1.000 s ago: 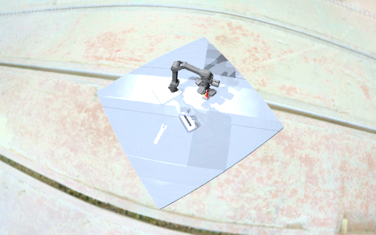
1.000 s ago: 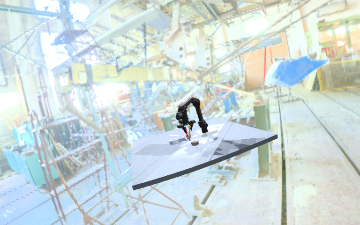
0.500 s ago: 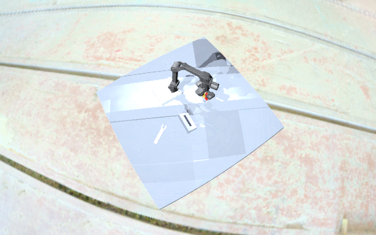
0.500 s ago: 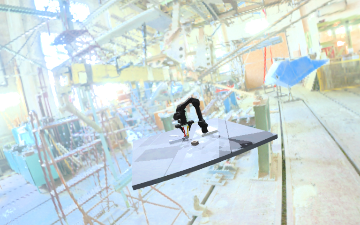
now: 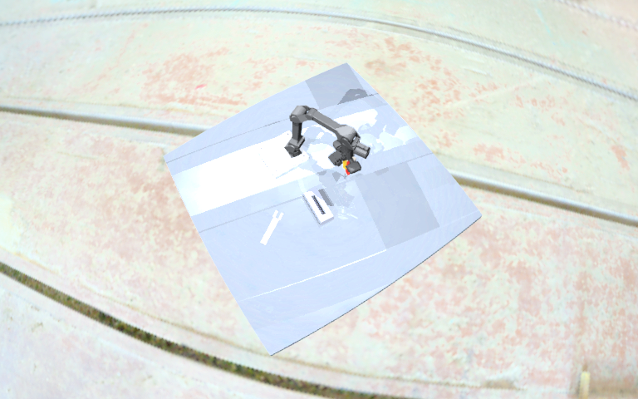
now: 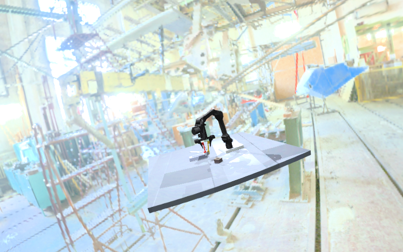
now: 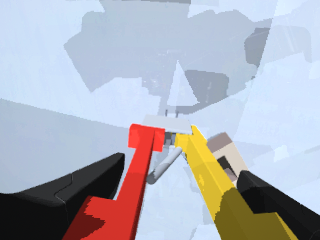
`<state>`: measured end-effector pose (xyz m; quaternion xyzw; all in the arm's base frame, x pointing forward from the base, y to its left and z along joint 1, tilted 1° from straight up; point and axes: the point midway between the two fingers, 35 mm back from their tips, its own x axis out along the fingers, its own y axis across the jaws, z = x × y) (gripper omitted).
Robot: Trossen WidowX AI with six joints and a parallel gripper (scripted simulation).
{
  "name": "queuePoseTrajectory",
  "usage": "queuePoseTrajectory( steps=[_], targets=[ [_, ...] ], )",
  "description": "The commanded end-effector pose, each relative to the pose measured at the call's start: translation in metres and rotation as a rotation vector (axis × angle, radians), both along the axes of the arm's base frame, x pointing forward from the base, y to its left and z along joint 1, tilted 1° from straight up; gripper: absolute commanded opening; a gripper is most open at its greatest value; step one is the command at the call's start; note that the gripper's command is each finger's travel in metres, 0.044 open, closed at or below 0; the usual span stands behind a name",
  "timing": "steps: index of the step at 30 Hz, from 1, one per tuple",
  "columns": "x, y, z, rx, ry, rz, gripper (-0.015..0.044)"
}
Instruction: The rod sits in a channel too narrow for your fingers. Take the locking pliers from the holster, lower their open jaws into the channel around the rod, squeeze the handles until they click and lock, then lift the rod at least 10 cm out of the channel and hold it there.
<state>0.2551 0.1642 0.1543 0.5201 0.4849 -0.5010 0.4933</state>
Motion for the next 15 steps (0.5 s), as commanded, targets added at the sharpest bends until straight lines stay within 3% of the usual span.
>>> queuePoseTrajectory(
  steps=[1,15],
  targets=[
    [0.004,-0.004,0.001,0.007,0.002,-0.050,0.0316],
    [0.017,-0.021,0.002,0.013,0.001,-0.210,0.0316]
  ],
)
